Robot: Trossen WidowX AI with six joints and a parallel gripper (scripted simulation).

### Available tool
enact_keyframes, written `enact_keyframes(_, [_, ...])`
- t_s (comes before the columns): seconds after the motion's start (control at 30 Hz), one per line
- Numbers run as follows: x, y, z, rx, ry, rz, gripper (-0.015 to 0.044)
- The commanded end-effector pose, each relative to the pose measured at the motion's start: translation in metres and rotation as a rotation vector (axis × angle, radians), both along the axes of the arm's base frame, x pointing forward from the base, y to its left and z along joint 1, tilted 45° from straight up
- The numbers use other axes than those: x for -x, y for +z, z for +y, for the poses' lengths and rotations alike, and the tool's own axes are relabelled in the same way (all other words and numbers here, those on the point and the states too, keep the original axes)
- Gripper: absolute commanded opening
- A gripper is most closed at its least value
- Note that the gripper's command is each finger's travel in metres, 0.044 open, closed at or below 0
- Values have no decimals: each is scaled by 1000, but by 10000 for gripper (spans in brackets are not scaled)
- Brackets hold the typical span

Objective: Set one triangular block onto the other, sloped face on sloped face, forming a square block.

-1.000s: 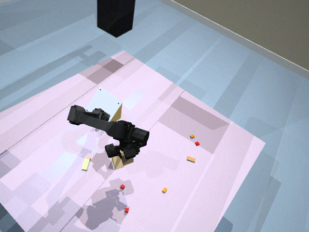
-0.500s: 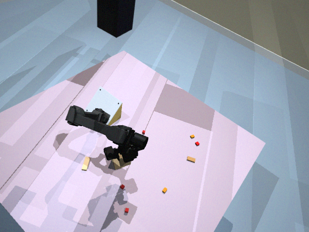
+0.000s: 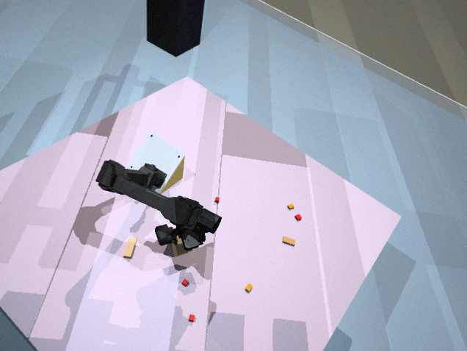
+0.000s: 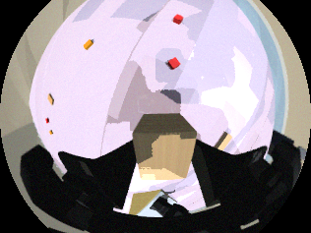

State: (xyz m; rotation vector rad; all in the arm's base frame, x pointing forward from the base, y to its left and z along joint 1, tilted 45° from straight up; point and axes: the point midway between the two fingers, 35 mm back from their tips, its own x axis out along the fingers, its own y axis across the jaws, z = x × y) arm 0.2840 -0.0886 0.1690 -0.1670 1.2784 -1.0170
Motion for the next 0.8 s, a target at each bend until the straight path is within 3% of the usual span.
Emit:
enact_keyframes(0.0, [6, -12, -10, -3, -3, 10, 0])
enact_keyframes(0.77, [10, -20, -16, 11, 4, 13, 0])
